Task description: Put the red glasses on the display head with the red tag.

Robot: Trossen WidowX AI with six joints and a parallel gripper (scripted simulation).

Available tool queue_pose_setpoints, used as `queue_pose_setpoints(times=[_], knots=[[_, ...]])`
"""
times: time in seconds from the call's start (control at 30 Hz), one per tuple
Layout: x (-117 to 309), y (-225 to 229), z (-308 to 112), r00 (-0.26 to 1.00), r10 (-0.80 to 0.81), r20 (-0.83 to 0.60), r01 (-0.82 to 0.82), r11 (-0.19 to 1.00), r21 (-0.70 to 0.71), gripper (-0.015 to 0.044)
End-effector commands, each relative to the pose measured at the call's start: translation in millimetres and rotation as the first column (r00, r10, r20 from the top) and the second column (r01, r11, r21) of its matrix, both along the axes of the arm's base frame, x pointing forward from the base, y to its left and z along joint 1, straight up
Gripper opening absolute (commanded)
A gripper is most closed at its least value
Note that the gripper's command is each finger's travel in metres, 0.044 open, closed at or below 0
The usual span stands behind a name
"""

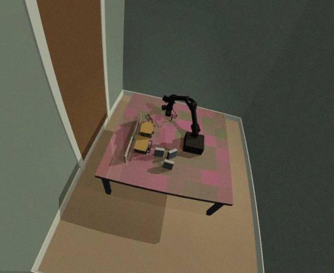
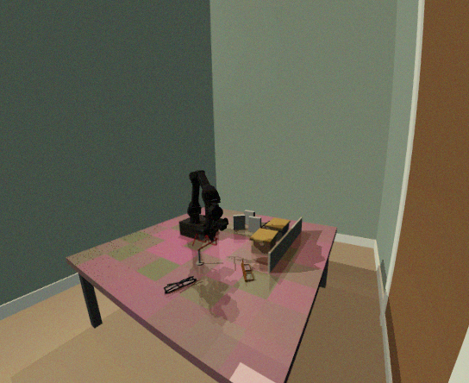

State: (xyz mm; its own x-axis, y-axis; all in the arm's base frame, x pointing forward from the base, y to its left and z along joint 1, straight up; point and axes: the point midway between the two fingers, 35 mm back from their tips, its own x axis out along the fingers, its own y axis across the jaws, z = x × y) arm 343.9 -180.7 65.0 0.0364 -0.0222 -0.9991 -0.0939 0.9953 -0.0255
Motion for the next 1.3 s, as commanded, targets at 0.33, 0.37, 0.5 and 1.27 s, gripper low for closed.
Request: queue_pose_setpoints(times=[0.33, 0.37, 0.5, 1.27], knots=[[1.4, -1.4, -60.8, 1.000, 0.013, -0.006, -0.013, 1.000, -0.001, 0.0000], [1.4, -1.4, -60.8, 1.000, 0.013, -0.006, -0.013, 1.000, -0.001, 0.0000], [2.0, -1.0, -60.8, 1.000, 0.013, -0.006, -0.013, 1.000, -0.001, 0.0000], [17.9, 12.3, -60.3, 1.000, 0.013, -0.005, -0.013, 1.000, 0.001, 0.0000]])
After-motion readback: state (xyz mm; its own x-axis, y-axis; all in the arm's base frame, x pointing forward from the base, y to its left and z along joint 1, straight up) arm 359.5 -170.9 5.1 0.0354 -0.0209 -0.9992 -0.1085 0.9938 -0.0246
